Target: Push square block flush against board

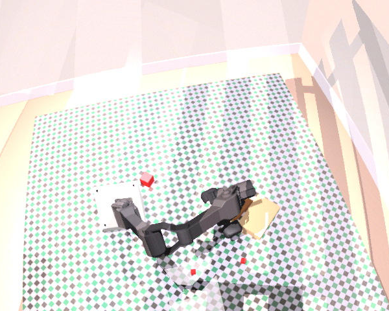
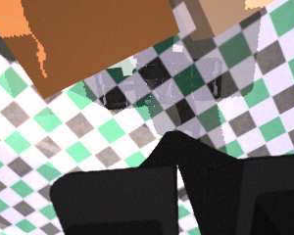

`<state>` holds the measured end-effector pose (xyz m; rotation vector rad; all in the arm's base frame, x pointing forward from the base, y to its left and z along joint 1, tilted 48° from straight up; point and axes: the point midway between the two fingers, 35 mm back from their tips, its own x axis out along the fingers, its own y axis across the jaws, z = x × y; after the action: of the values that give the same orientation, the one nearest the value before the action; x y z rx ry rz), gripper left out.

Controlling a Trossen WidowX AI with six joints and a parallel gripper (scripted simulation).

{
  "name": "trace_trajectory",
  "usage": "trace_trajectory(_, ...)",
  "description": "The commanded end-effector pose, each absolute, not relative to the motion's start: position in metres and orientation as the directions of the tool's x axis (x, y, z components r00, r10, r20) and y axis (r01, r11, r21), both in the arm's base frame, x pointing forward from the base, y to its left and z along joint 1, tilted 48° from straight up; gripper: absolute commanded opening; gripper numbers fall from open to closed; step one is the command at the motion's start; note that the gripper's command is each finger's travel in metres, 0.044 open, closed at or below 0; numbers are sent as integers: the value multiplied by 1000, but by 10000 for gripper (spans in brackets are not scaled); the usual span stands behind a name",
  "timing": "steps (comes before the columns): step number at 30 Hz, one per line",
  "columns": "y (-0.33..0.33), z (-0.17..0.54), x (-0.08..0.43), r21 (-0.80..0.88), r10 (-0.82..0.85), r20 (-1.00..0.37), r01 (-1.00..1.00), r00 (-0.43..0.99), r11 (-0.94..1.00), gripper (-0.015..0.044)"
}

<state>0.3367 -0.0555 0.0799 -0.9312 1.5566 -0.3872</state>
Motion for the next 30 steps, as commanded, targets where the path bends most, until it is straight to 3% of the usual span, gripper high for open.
trace_trajectory(1,-46,91,337,-708,-737,-673,-329,51,624,0)
trace_trajectory(5,-42,90,344,-705,-737,-674,-341,51,621,0)
trace_trajectory(15,8,51,426,-652,-733,-678,-505,54,565,0)
trace_trajectory(23,48,2,463,-601,-733,-678,-617,56,508,0)
trace_trajectory(30,15,-31,468,-601,-734,-676,-619,56,506,0)
